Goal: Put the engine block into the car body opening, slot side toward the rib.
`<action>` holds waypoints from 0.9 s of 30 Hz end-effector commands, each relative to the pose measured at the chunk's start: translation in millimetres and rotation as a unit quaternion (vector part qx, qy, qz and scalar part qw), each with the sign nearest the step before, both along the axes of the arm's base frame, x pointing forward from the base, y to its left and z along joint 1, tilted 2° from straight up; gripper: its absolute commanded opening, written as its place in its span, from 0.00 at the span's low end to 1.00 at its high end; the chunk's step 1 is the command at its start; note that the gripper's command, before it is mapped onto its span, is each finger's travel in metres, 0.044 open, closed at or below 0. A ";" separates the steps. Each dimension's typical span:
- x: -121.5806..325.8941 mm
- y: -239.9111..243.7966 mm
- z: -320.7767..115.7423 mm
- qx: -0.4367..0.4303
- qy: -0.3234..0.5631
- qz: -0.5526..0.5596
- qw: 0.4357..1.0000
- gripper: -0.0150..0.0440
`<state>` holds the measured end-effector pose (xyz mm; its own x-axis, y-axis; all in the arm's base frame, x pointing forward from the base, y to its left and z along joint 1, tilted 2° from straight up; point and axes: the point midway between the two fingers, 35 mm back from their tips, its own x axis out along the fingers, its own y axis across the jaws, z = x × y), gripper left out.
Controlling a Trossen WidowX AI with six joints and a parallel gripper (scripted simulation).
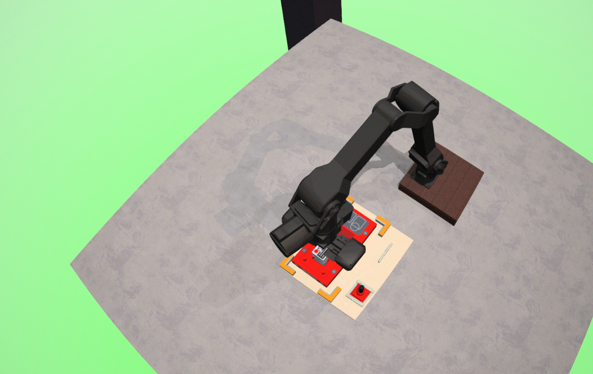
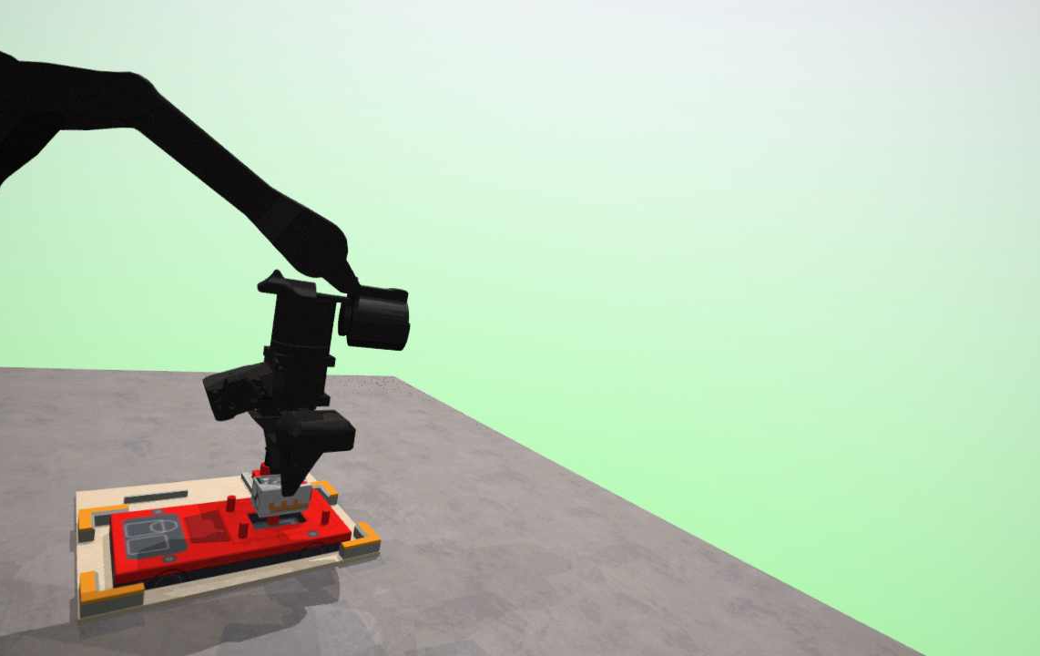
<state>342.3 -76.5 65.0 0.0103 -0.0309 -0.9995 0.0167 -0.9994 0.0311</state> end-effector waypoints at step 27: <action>-0.8 0.7 -6.1 0.003 0.003 0.001 1.000 0.52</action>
